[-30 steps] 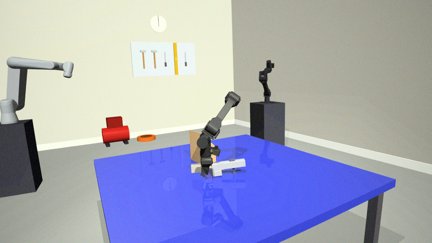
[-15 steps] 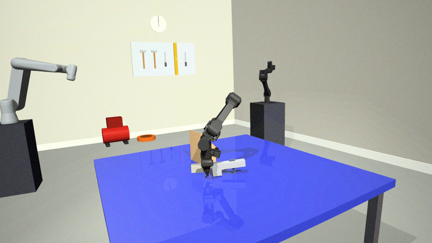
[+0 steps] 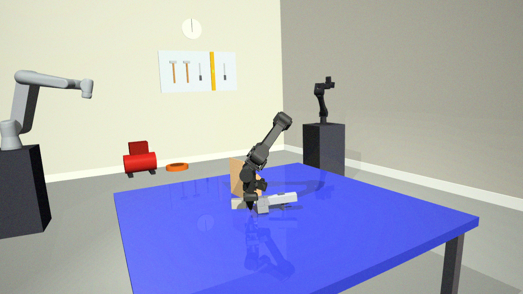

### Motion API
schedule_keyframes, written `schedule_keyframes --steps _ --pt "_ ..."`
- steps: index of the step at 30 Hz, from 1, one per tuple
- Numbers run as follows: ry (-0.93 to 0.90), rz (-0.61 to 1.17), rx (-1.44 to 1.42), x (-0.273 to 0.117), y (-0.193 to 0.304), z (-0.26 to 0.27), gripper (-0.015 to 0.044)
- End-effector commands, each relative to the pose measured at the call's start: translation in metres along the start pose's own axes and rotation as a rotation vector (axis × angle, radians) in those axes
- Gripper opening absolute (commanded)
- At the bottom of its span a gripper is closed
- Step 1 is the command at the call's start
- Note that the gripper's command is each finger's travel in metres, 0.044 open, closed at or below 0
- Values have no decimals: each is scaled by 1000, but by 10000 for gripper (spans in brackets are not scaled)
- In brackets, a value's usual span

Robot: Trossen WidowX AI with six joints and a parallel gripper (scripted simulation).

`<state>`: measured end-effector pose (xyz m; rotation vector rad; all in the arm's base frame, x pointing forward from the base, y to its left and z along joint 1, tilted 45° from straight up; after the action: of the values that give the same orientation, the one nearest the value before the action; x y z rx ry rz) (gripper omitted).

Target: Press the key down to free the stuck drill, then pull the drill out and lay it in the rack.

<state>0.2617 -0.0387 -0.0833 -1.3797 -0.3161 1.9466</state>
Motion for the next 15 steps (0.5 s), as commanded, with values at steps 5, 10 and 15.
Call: schedule_keyframes --steps 5,10,15 --pt "1 -2 -1 0 2 -1 0" --pt "-2 -3 3 0 8 -1 0" --pt "-2 -3 3 1 14 -2 0"
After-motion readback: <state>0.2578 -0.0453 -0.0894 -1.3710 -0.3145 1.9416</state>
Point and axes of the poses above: the point midway between the two fingers, 35 mm back from their tips, its own x axis out along the fingers, its own z axis across the jaws, y = z × x, the point moved 10 cm from there along -x, back along the fingers, and after that the axes turned 6 degrees about x, right-handed, at the moved point
